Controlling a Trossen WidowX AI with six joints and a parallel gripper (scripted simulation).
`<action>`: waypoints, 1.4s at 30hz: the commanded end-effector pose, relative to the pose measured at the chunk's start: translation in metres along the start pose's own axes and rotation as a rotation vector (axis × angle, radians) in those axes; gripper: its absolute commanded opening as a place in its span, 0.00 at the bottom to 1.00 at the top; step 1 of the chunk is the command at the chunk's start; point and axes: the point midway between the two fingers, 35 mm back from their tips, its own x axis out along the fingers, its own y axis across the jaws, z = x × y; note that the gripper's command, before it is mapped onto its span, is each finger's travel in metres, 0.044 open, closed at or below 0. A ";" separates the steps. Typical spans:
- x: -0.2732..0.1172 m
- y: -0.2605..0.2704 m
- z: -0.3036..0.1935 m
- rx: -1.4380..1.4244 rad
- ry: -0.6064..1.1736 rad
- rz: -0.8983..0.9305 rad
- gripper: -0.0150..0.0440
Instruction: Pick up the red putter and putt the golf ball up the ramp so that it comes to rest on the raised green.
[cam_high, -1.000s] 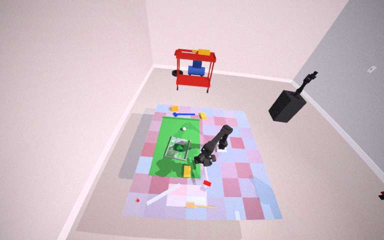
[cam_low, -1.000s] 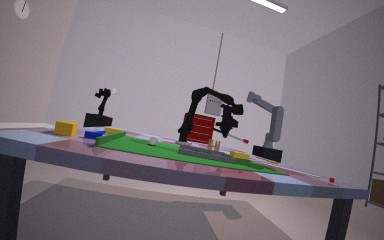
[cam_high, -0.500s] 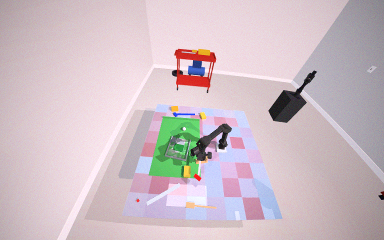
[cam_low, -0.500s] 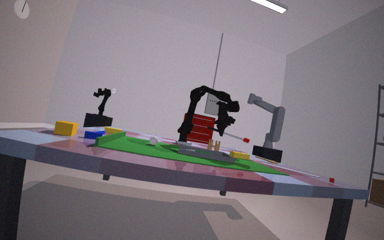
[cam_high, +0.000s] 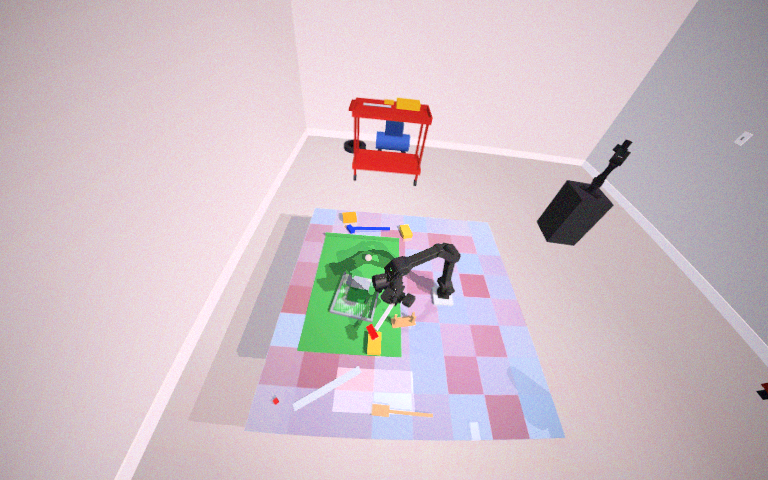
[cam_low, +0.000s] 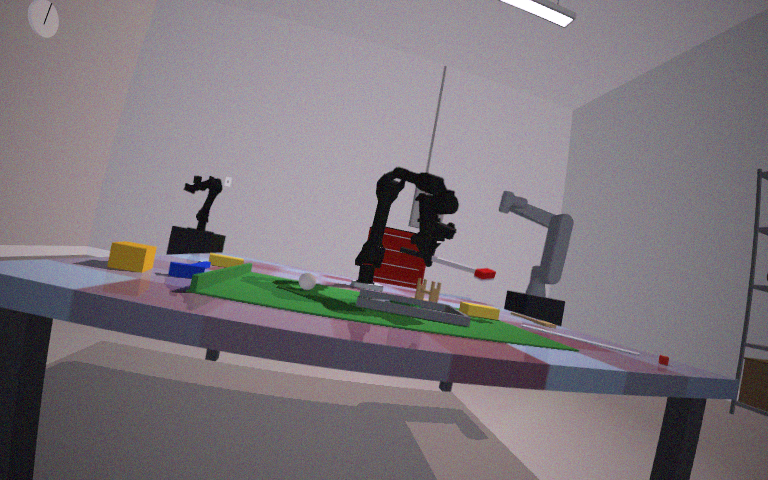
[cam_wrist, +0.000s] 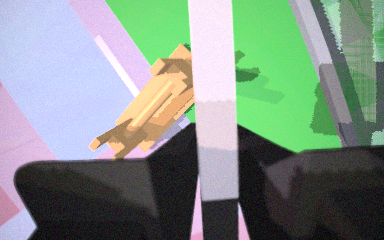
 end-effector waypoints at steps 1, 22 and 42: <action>-0.009 -0.011 -0.006 0.096 -0.032 0.014 0.25; -0.050 -0.075 -0.070 0.745 -0.153 0.094 0.25; -0.091 -0.113 -0.142 1.442 -0.284 0.256 0.25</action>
